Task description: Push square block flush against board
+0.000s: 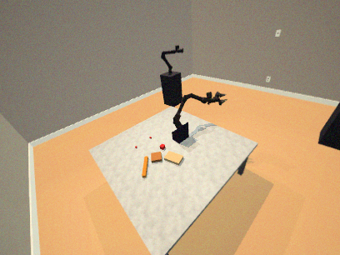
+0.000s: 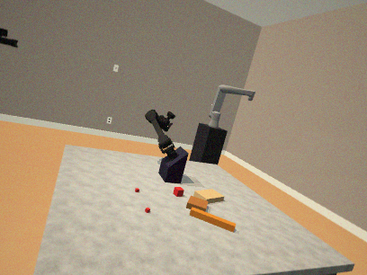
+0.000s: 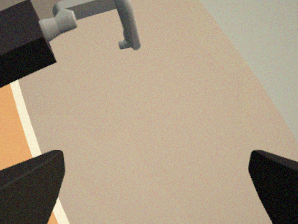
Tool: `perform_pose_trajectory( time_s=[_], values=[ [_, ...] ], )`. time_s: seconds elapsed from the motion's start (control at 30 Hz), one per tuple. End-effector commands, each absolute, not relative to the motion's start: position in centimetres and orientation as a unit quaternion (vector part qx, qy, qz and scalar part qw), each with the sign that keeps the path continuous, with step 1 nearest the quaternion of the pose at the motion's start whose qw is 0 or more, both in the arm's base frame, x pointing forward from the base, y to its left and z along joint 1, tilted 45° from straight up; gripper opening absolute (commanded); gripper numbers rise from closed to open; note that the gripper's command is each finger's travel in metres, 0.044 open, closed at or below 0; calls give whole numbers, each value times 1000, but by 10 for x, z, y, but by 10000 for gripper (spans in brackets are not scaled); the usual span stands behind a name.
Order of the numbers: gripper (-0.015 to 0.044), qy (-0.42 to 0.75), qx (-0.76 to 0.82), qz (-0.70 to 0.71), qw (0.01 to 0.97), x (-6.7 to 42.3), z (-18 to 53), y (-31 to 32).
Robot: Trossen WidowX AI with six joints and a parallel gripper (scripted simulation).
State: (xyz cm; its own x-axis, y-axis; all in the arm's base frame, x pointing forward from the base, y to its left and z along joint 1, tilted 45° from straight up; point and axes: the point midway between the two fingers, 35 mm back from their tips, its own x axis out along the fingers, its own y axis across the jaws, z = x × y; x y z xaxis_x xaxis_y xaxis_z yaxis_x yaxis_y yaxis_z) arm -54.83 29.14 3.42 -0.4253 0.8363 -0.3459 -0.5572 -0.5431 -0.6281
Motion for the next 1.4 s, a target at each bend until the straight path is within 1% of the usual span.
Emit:
perform_pose_trajectory(
  time_s=[0.0, 0.07, 0.13, 0.33, 0.47, 0.7, 0.9, 1.1, 1.37],
  values=[
    [374, -215, -324, 816, 427, -548, 34, 291],
    [321, -215, -326, 815, 428, -546, 34, 294],
    [269, -211, -340, 803, 441, -531, 31, 314],
    [111, -191, -396, 755, 487, -462, 19, 387],
    [6, -171, -436, 716, 517, -404, 11, 432],
    [0, -125, -504, 644, 562, -290, -2, 490],
    [0, -74, -558, 580, 588, -185, -13, 515],
    [0, -8, -597, 523, 608, -85, -27, 516],
    [0, 89, -629, 448, 629, 36, -45, 490]
  ],
)
